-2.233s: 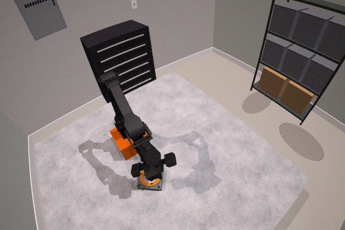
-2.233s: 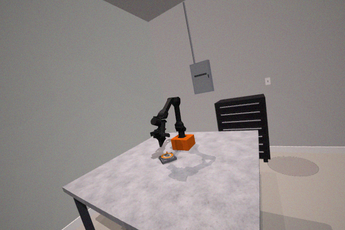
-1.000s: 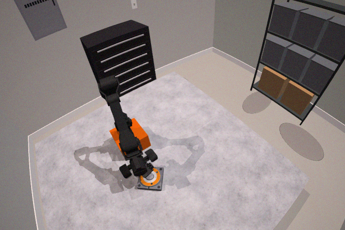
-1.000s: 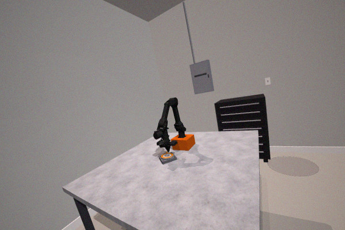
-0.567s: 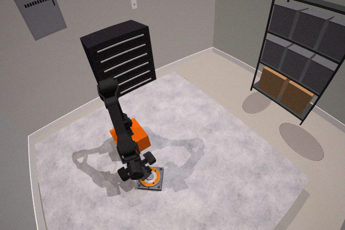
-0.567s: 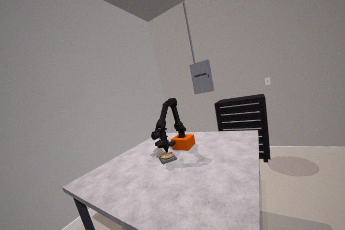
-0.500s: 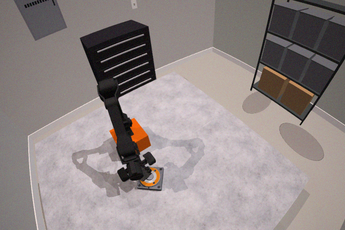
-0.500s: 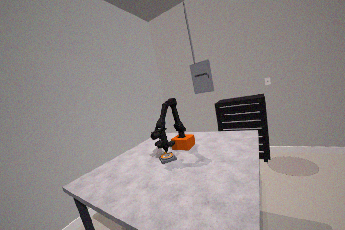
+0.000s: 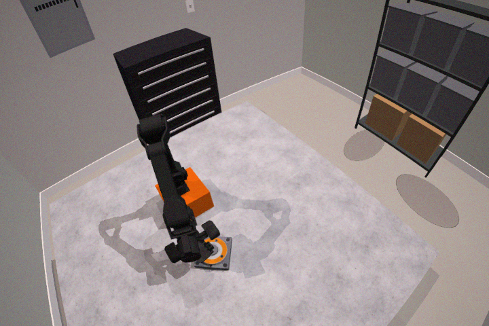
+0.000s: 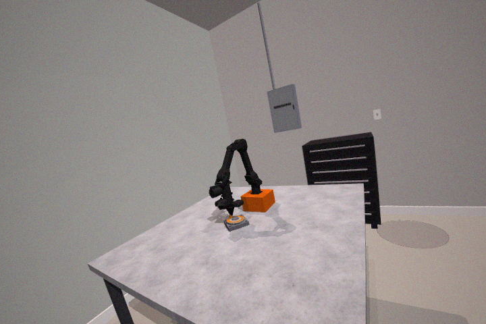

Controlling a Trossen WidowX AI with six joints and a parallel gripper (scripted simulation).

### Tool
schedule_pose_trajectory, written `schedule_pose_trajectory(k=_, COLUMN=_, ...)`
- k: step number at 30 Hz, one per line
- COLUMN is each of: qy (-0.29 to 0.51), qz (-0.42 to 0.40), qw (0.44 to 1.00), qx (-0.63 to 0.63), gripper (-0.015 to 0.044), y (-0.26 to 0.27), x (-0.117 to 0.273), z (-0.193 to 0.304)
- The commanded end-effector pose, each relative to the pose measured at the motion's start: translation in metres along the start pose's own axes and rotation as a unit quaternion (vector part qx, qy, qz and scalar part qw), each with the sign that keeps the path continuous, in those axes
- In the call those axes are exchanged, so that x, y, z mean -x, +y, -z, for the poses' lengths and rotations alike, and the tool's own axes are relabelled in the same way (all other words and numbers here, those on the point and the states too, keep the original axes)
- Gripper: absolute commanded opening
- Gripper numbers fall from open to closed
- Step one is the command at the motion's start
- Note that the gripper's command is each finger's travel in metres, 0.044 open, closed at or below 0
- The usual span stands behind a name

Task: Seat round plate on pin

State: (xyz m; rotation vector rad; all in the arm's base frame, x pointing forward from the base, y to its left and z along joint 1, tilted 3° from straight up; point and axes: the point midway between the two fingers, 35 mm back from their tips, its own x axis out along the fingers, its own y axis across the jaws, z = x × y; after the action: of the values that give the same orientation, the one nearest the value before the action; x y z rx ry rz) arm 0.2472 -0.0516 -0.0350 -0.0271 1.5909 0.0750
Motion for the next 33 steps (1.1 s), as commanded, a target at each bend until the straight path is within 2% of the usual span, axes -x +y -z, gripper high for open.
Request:
schedule_pose_trajectory(k=1, qy=-0.003, qz=0.002, qw=1.000, qx=0.001, gripper=0.0000, y=-0.003, x=0.002, z=-0.006)
schedule_pose_trajectory(k=33, qy=-0.004, qz=0.002, qw=1.000, qx=0.001, gripper=0.0000, y=-0.003, x=0.006, z=-0.045)
